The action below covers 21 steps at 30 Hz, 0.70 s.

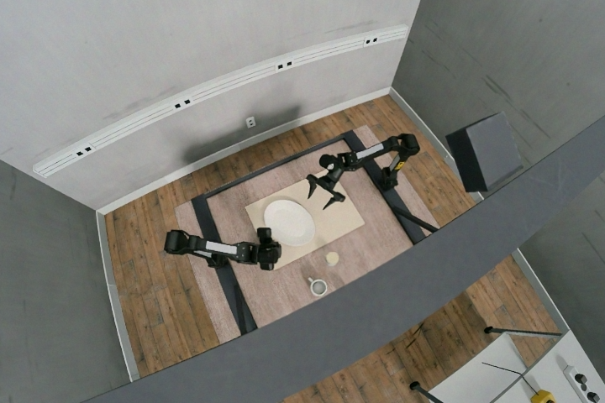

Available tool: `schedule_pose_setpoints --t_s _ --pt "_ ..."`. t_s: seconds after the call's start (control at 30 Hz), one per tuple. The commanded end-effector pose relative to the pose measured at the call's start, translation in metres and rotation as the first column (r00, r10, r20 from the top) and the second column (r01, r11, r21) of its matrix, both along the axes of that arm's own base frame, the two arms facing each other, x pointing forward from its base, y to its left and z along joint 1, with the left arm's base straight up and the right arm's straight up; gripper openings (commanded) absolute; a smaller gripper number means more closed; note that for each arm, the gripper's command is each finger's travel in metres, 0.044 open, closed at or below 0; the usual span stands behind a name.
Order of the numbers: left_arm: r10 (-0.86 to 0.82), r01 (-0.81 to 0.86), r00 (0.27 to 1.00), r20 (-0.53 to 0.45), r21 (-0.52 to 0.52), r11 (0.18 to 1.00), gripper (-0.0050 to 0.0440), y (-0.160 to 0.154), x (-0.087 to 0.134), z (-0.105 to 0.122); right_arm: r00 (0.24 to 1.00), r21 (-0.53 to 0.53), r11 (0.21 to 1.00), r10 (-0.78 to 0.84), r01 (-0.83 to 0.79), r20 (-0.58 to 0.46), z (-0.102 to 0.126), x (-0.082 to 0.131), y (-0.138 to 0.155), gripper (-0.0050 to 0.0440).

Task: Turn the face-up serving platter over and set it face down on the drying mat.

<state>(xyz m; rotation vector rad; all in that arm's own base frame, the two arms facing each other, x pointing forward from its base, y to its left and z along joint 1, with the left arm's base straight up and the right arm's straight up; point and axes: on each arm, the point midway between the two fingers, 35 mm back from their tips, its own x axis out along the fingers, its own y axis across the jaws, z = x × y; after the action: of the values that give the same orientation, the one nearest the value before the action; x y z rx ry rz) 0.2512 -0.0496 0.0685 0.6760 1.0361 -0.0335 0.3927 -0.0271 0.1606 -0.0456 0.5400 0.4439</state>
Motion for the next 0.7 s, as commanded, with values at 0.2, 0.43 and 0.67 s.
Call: schedule_pose_setpoints --t_s 0.2,0.43,0.67 --pt "-0.282 0.281 0.959 -0.026 0.210 0.937 0.0160 0.012 -0.001 -0.001 0.989 -0.005 1.000 0.011 -0.011 0.144 0.023 -0.002 -0.058 0.0400" --pt "-0.345 0.346 0.937 -0.051 0.268 0.899 0.0160 0.015 -0.002 -0.002 0.985 -0.004 1.000 0.014 -0.014 0.171 0.025 -0.006 -0.070 0.0400" --pt "-0.445 0.452 0.889 -0.112 0.377 0.808 0.0160 0.022 -0.003 -0.003 0.972 -0.014 1.000 0.024 -0.021 0.235 0.031 -0.016 -0.095 0.0400"
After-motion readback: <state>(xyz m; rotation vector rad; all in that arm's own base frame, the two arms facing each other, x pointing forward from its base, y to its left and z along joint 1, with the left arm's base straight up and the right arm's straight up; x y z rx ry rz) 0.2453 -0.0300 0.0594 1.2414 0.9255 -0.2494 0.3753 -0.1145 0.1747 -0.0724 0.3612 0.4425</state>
